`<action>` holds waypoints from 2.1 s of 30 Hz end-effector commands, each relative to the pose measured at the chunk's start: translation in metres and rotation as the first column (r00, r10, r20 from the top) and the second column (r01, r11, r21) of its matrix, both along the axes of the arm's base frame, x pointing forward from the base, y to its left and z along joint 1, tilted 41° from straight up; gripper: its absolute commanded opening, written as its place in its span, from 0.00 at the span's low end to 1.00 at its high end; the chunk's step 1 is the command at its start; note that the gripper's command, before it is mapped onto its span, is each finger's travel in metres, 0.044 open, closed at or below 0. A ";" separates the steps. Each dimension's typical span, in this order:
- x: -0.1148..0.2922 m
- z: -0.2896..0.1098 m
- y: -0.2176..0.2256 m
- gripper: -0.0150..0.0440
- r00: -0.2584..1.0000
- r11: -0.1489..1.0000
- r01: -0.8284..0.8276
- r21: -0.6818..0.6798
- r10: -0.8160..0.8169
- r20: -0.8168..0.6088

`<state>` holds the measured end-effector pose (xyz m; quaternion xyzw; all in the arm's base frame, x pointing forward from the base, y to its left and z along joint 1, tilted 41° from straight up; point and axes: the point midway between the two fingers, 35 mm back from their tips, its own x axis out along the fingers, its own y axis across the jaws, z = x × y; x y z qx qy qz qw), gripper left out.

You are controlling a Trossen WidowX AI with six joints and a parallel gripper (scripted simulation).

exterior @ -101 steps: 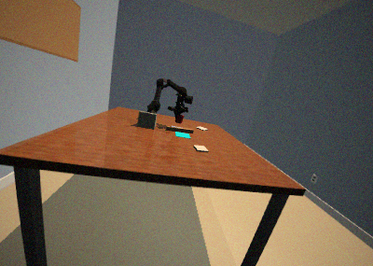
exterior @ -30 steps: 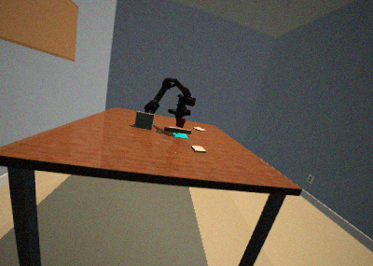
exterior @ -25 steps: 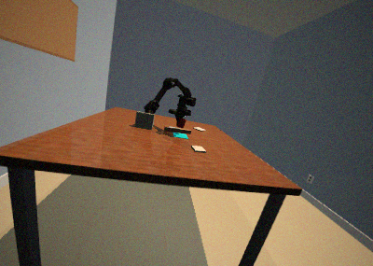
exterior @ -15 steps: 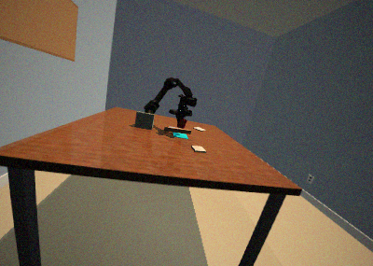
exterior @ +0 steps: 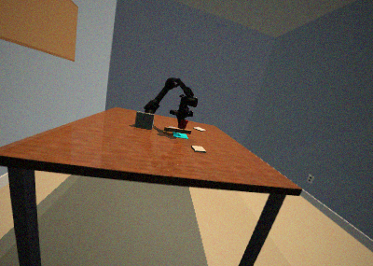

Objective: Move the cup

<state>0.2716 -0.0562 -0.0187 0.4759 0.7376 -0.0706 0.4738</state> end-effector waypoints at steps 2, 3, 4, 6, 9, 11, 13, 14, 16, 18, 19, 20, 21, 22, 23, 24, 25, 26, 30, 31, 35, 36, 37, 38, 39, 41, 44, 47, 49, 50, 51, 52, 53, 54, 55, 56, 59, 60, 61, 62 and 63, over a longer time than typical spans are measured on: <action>0.000 -0.006 0.003 0.25 1.000 1.000 -0.004 -0.002 0.004 0.004; 0.000 -0.007 0.004 0.25 1.000 1.000 -0.004 -0.002 0.004 0.004; 0.000 -0.008 0.005 0.25 1.000 1.000 -0.004 -0.002 0.004 0.004; 0.000 -0.011 0.007 0.25 1.000 1.000 -0.004 -0.002 0.004 0.004; 0.000 -0.014 0.010 0.25 1.000 1.000 -0.004 -0.001 0.004 0.004; -0.001 -0.017 0.012 0.25 1.000 1.000 -0.004 -0.001 0.004 0.004; -0.001 -0.019 0.014 0.25 1.000 1.000 -0.004 -0.001 0.004 0.004; -0.001 -0.021 0.015 0.25 1.000 1.000 -0.004 -0.001 0.004 0.004; -0.001 -0.023 0.017 0.25 1.000 1.000 -0.004 -0.001 0.004 0.004; -0.002 -0.026 0.019 0.25 1.000 1.000 -0.004 -0.001 0.004 0.004; -0.002 -0.027 0.020 0.25 1.000 1.000 -0.004 -0.001 0.004 0.004; -0.002 -0.029 0.021 0.25 1.000 1.000 -0.004 -0.001 0.004 0.004; -0.002 -0.030 0.022 0.25 1.000 1.000 -0.004 -0.001 0.004 0.004; -0.002 -0.031 0.023 0.25 1.000 1.000 -0.004 -0.001 0.004 0.004; -0.002 -0.032 0.024 0.25 1.000 1.000 -0.004 -0.001 0.004 0.004; -0.003 -0.034 0.025 0.25 1.000 1.000 -0.004 0.000 0.004 0.004; -0.003 -0.035 0.026 0.25 1.000 1.000 -0.004 0.000 0.004 0.004; -0.003 -0.036 0.027 0.25 1.000 1.000 -0.004 0.000 0.004 0.004; -0.004 -0.041 0.032 0.25 1.000 1.000 -0.004 0.000 0.004 0.004; -0.004 -0.042 0.033 0.25 1.000 1.000 -0.004 0.000 0.004 0.004; -0.005 -0.043 0.033 0.25 1.000 1.000 -0.004 0.000 0.004 0.004; -0.004 -0.041 0.032 0.25 1.000 1.000 -0.011 -0.002 0.011 0.007; -0.004 -0.041 0.032 0.25 1.000 1.000 -0.011 -0.002 0.011 0.007; -0.004 -0.041 0.032 0.25 1.000 1.000 -0.011 -0.002 0.011 0.007; -0.004 -0.041 0.032 0.25 1.000 1.000 -0.011 -0.002 0.011 0.007; -0.004 -0.041 0.032 0.25 1.000 1.000 -0.011 -0.002 0.011 0.007; -0.004 -0.041 0.032 0.25 1.000 1.000 -0.011 -0.002 0.011 0.007; -0.004 -0.041 0.032 0.25 1.000 1.000 -0.011 -0.002 0.011 0.007; -0.004 -0.041 0.032 0.34 1.000 1.000 -0.011 -0.002 0.011 0.007; -0.004 -0.041 0.032 0.39 1.000 1.000 -0.011 -0.002 0.011 0.007; -0.004 -0.041 0.032 0.43 1.000 1.000 -0.011 -0.002 0.011 0.007; -0.004 -0.041 0.032 0.47 1.000 1.000 -0.011 -0.002 0.011 0.007; -0.004 -0.041 0.032 0.47 1.000 1.000 -0.011 -0.002 0.011 0.007; -0.004 -0.041 0.032 0.47 1.000 1.000 -0.011 -0.002 0.011 0.007; -0.004 -0.041 0.032 0.47 1.000 1.000 -0.011 -0.002 0.011 0.007; -0.004 -0.041 0.032 0.47 1.000 1.000 -0.011 -0.002 0.011 0.007; -0.004 -0.041 0.032 0.47 1.000 1.000 -0.011 -0.002 0.011 0.007; -0.004 -0.041 0.031 0.47 1.000 1.000 -0.011 -0.002 0.011 0.007; -0.004 -0.040 0.031 0.47 1.000 1.000 -0.011 -0.002 0.011 0.007; -0.004 -0.039 0.030 0.47 1.000 1.000 -0.011 -0.002 0.011 0.007; -0.003 -0.039 0.029 0.47 1.000 1.000 -0.010 -0.002 0.010 0.007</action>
